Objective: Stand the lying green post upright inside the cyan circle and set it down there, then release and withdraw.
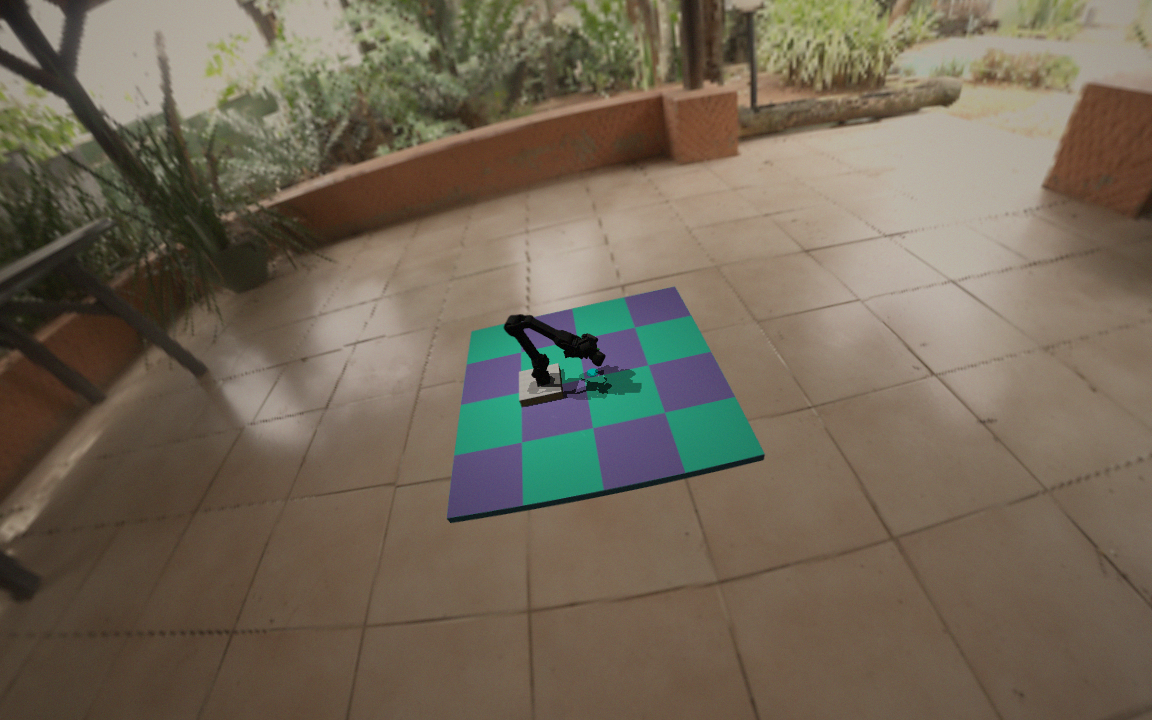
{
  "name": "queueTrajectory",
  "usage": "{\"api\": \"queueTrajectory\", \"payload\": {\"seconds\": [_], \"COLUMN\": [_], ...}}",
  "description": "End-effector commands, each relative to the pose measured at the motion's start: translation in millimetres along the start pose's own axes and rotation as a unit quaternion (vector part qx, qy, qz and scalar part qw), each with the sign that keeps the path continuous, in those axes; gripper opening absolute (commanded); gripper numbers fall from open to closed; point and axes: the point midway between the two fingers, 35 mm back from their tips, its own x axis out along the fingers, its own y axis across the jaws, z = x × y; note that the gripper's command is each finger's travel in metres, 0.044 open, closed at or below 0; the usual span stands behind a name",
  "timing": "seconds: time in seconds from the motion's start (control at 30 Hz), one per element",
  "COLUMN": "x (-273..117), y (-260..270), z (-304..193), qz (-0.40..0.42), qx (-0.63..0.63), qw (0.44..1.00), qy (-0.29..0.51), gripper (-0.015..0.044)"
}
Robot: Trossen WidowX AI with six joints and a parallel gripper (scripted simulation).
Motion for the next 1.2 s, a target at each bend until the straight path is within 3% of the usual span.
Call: {"api": "queueTrajectory", "payload": {"seconds": [0.0,1.17], "x": [-2,-17], "y": [0,3], "z": [1,-3], "qz": [0.002,0.007], "qx": [-0.006,-0.036], "qw": [1.000,0.990], "qy": [-0.017,-0.134], "gripper": [0.0023,0.0023]}}
